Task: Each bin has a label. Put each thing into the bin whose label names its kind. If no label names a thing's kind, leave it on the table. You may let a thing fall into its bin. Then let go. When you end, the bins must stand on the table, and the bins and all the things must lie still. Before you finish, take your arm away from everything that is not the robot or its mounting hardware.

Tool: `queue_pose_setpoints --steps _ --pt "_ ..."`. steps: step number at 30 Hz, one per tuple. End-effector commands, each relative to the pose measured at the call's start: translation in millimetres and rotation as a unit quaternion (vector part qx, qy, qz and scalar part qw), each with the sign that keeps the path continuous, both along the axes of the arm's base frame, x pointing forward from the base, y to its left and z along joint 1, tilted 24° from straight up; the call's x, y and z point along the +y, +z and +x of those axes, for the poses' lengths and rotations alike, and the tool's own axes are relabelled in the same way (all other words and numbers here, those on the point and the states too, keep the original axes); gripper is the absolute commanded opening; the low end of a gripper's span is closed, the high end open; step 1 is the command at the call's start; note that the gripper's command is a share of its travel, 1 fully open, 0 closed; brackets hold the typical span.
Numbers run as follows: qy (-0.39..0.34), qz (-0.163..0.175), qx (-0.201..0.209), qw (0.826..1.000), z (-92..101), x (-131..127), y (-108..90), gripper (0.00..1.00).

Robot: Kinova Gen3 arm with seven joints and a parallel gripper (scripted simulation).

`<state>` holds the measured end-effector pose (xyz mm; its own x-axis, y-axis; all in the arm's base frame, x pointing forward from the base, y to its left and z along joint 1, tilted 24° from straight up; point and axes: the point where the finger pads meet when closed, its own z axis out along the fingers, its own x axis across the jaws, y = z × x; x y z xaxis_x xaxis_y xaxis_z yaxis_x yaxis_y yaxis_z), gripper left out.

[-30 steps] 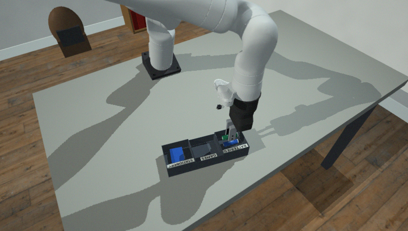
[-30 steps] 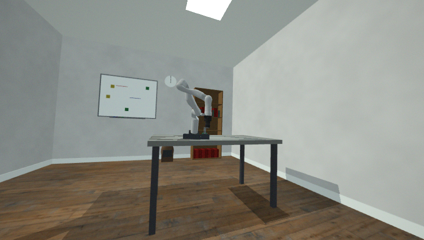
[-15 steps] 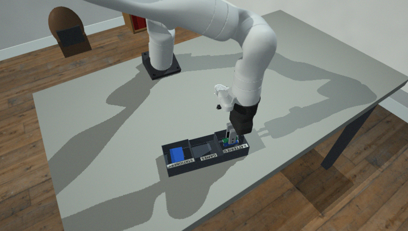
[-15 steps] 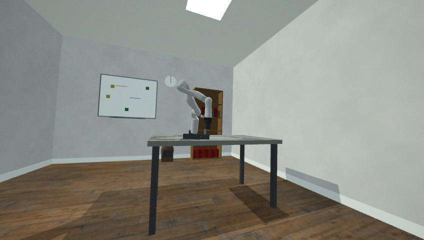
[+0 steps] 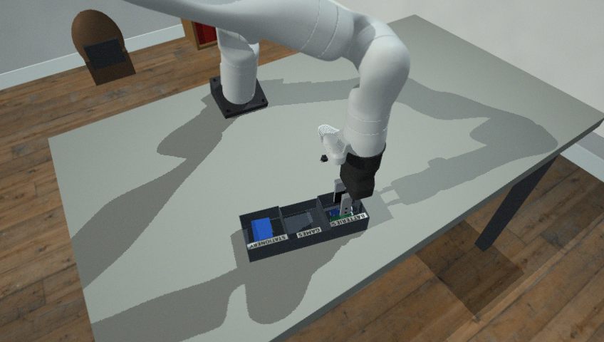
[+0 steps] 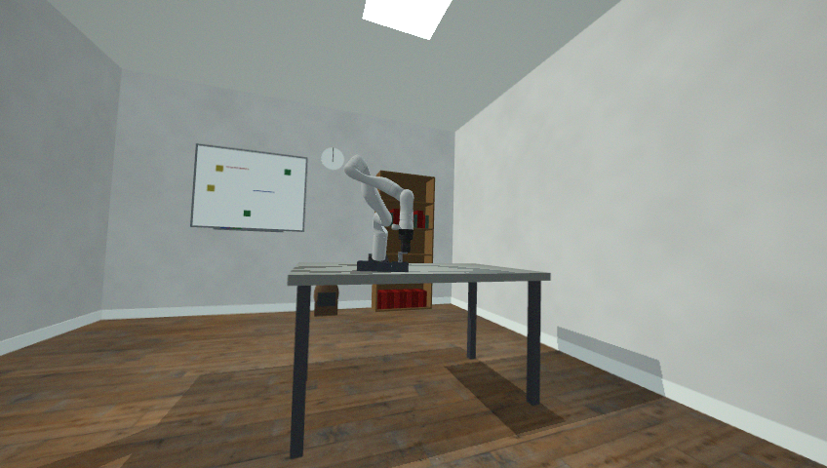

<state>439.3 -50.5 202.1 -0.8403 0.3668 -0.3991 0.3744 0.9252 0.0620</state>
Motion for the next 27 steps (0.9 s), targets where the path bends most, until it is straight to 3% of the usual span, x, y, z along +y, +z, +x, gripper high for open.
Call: queue_pose_setpoints --steps 1,13,27 --pt "0.001 0.001 -0.001 1.0 -0.1 1 -0.5 0.6" --pt "0.001 0.001 -0.001 1.0 -0.1 1 -0.5 0.6" --pt "0.002 -0.001 0.001 1.0 -8.5 2 18.0 0.6"
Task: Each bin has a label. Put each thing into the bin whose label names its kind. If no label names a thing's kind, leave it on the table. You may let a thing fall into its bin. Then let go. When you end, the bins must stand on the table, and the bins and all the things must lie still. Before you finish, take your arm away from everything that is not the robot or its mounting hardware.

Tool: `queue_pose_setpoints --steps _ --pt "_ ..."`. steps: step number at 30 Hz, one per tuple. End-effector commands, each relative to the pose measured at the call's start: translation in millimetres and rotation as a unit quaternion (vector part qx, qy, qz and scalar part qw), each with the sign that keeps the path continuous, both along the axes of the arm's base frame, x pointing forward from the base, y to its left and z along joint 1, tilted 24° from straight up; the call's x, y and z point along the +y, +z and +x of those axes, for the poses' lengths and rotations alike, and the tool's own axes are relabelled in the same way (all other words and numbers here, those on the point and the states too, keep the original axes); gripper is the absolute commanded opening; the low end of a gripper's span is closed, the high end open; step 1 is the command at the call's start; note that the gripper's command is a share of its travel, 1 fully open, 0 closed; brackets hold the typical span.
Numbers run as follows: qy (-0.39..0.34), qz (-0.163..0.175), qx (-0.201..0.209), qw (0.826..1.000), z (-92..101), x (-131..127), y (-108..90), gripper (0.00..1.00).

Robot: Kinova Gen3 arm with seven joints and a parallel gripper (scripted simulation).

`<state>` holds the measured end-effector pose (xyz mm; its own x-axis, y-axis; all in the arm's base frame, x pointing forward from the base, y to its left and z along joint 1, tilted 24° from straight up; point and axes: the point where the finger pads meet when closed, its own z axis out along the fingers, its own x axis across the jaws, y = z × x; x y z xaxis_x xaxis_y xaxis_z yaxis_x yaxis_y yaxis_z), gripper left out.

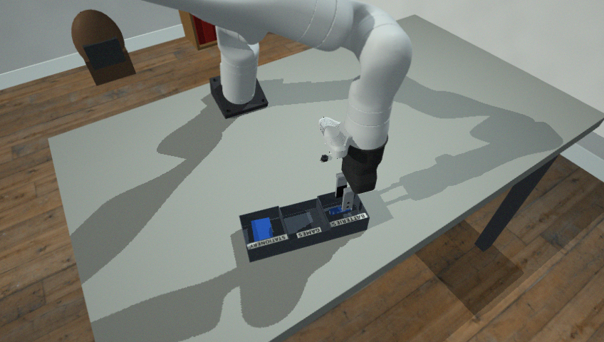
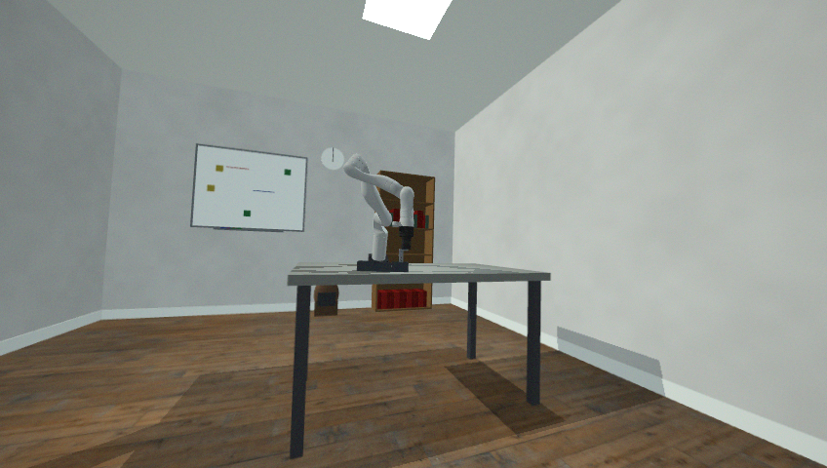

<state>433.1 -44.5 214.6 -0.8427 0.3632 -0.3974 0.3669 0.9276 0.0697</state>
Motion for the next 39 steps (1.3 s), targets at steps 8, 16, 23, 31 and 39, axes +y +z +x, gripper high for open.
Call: queue_pose_setpoints --steps 8,16,23,31,39 --pt "-0.002 -0.005 0.001 1.0 -5.5 -3 12.7 0.6" --pt "-0.002 -0.005 0.001 1.0 -9.6 -2 22.0 0.6" --pt "-0.003 -0.003 0.0 1.0 -8.5 -1 20.5 0.6" --pt "-0.003 -0.003 0.0 1.0 -8.5 -1 20.5 0.6" --pt "-0.003 -0.003 0.0 1.0 -8.5 -1 20.5 0.6"
